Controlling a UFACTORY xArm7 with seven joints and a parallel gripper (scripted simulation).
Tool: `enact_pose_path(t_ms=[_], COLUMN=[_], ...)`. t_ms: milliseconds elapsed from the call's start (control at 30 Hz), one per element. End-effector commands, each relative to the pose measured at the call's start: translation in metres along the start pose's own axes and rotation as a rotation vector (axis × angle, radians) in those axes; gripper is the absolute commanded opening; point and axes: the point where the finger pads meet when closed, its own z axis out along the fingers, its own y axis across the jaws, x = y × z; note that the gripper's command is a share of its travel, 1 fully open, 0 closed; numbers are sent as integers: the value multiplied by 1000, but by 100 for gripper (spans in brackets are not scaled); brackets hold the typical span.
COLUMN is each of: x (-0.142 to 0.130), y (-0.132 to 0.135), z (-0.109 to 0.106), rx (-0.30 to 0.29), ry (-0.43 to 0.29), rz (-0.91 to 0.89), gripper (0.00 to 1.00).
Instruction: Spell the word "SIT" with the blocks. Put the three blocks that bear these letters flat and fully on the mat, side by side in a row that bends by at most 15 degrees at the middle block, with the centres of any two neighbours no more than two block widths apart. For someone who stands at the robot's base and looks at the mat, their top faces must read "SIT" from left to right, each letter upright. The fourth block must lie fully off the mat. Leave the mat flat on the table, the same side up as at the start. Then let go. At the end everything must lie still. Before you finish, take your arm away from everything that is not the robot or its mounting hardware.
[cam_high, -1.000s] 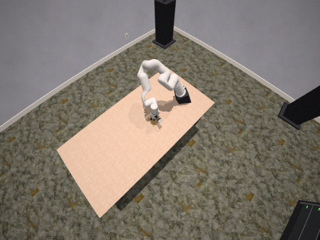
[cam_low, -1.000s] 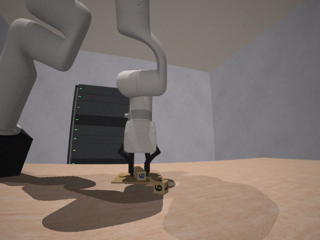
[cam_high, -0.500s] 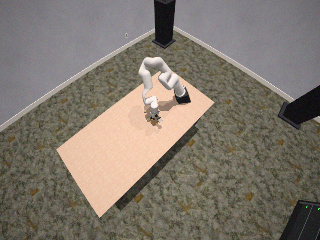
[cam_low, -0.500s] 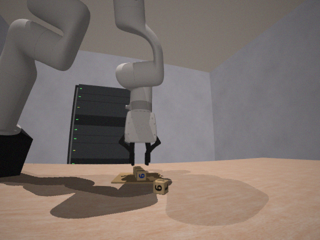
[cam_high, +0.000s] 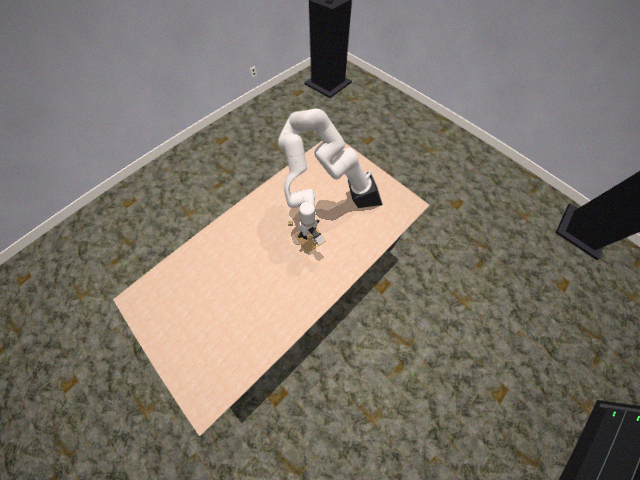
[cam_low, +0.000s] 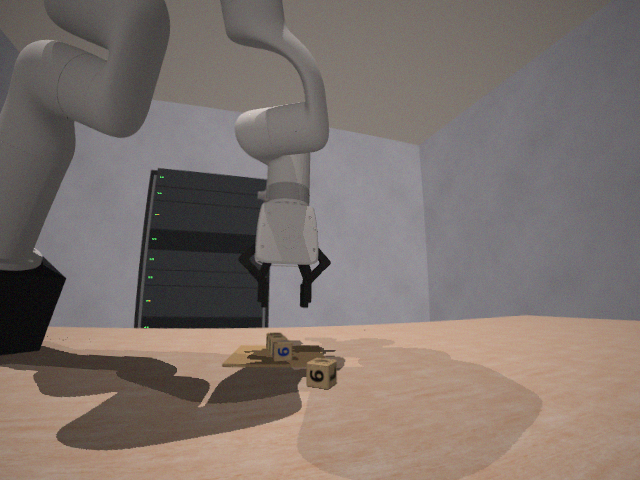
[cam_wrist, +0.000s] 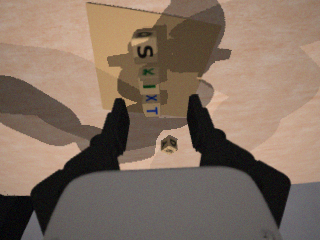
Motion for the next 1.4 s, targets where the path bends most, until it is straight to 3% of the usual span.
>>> enact_pose_path(t_ms=[0,800,1367], x=[-6,-6,-7], y=[-9,-9,-10], z=[-24,-28,-93], rx=[-9,-9,-9], ry=[16,16,16], rz=[-4,-4,-4], gripper=[100,100,100])
